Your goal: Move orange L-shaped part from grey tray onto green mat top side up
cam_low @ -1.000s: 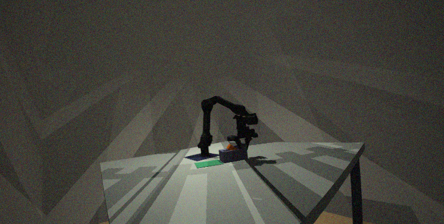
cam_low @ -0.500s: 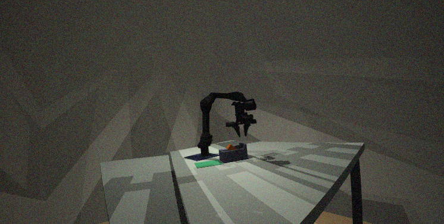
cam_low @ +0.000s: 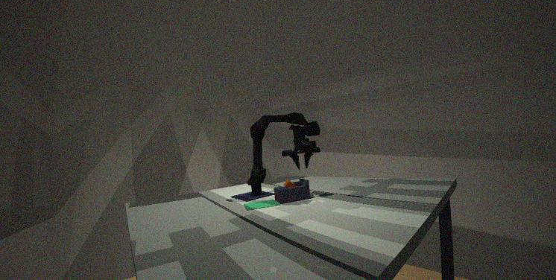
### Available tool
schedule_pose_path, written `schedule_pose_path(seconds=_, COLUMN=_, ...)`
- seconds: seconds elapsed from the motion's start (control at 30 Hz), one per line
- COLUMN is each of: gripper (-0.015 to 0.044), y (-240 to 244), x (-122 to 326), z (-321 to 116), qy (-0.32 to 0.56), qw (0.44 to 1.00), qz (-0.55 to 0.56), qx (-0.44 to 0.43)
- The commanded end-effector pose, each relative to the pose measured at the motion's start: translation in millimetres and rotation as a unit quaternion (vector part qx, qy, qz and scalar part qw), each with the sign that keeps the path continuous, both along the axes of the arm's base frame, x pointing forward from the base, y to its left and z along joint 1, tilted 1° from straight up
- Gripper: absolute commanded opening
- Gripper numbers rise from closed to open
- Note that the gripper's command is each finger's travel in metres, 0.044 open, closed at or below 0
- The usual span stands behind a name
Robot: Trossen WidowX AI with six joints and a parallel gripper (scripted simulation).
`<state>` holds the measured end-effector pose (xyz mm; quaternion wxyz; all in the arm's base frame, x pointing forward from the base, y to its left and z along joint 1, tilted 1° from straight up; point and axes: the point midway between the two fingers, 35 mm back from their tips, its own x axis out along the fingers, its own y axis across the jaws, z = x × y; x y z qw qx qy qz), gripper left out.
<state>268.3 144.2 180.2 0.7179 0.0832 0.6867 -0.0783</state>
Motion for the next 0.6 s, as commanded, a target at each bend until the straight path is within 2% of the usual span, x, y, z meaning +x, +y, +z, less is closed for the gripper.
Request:
schedule_pose_path(seconds=0.0, gripper=0.018, y=0, x=0, z=0, qy=-0.001, qw=1.0, qz=0.0, qx=0.001)
schedule_pose_path(seconds=0.4, gripper=0.018, y=0, x=0, z=0, qy=-0.001, qw=1.0, qz=0.0, qx=0.001)
schedule_pose_path(seconds=0.53, gripper=0.028, y=-7, x=1, z=1, qy=-0.001, qw=0.998, qz=0.067, qx=-0.003)
schedule_pose_path(seconds=0.57, gripper=0.028, y=-10, x=1, z=1, qy=-0.001, qw=0.995, qz=0.099, qx=-0.005)
